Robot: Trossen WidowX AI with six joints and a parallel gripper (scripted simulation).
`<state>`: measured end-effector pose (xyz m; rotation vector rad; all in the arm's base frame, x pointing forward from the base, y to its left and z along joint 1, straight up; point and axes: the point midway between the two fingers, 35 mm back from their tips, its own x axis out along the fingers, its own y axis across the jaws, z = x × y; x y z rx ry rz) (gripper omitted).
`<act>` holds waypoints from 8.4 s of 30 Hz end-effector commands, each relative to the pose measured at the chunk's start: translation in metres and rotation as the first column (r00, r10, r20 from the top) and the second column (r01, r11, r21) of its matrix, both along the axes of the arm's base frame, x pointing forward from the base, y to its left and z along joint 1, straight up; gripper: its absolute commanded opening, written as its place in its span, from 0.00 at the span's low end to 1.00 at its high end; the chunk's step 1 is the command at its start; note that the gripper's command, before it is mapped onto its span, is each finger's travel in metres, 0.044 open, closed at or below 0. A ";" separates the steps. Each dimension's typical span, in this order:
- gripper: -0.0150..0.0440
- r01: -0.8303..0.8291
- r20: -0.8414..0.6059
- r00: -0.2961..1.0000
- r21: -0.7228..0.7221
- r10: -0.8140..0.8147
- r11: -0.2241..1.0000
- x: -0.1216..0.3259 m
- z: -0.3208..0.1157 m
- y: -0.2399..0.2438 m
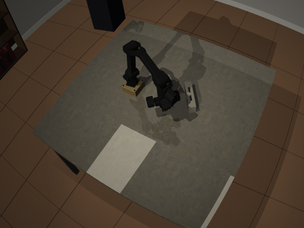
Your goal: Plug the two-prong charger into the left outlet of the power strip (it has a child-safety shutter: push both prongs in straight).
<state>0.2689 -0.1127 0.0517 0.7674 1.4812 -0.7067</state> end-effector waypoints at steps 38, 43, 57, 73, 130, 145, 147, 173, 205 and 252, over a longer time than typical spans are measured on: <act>0.25 -0.793 -0.012 0.609 -0.018 0.793 0.609 -0.001 -0.029 0.078; 0.25 -0.855 -0.015 0.519 -0.018 0.855 0.519 -0.003 -0.032 0.087; 0.25 -0.972 -0.022 0.235 -0.013 0.972 0.235 -0.010 -0.041 0.111; 0.25 -0.987 -0.023 0.162 -0.012 0.986 0.162 0.000 -0.042 0.123; 0.25 -0.990 -0.022 0.138 -0.013 0.990 0.138 0.035 -0.041 0.144; 0.25 -0.990 -0.022 0.139 -0.014 0.990 0.138 0.038 -0.041 0.145; 0.25 -0.990 -0.022 0.139 -0.014 0.990 0.138 0.039 -0.041 0.146; 0.25 -0.990 -0.022 0.139 -0.014 0.990 0.138 0.040 -0.041 0.147; 0.25 -0.990 -0.021 0.139 -0.014 0.990 0.138 0.042 -0.041 0.148; 0.25 -0.990 -0.021 0.139 -0.015 0.990 0.138 0.055 -0.040 0.155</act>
